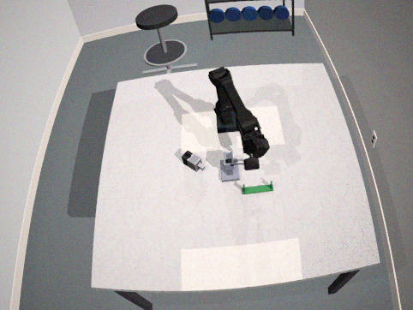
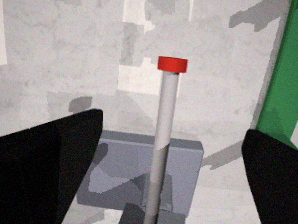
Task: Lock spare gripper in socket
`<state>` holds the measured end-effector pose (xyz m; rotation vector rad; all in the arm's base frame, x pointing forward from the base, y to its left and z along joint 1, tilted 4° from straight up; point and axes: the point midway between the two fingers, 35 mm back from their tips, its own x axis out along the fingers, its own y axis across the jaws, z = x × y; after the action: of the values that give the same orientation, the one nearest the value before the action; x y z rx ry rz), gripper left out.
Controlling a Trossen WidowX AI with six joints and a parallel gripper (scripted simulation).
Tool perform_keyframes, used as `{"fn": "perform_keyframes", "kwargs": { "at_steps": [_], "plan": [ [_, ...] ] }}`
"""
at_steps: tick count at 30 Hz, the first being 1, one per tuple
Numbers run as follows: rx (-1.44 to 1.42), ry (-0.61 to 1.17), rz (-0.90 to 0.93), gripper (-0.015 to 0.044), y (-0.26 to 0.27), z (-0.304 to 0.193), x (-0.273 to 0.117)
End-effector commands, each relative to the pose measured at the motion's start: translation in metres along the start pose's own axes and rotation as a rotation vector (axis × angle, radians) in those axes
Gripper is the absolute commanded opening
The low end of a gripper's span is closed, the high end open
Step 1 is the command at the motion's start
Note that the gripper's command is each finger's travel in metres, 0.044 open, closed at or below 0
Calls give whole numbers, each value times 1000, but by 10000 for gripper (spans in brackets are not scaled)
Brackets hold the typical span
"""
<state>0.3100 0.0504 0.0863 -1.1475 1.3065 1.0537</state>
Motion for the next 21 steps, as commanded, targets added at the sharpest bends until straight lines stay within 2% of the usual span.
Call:
{"fn": "perform_keyframes", "kwargs": {
  "at_steps": [1,21],
  "plan": [
    [-5,8,7,300,1,-1,9],
    [-5,8,8,300,3,0,42]
  ]
}}
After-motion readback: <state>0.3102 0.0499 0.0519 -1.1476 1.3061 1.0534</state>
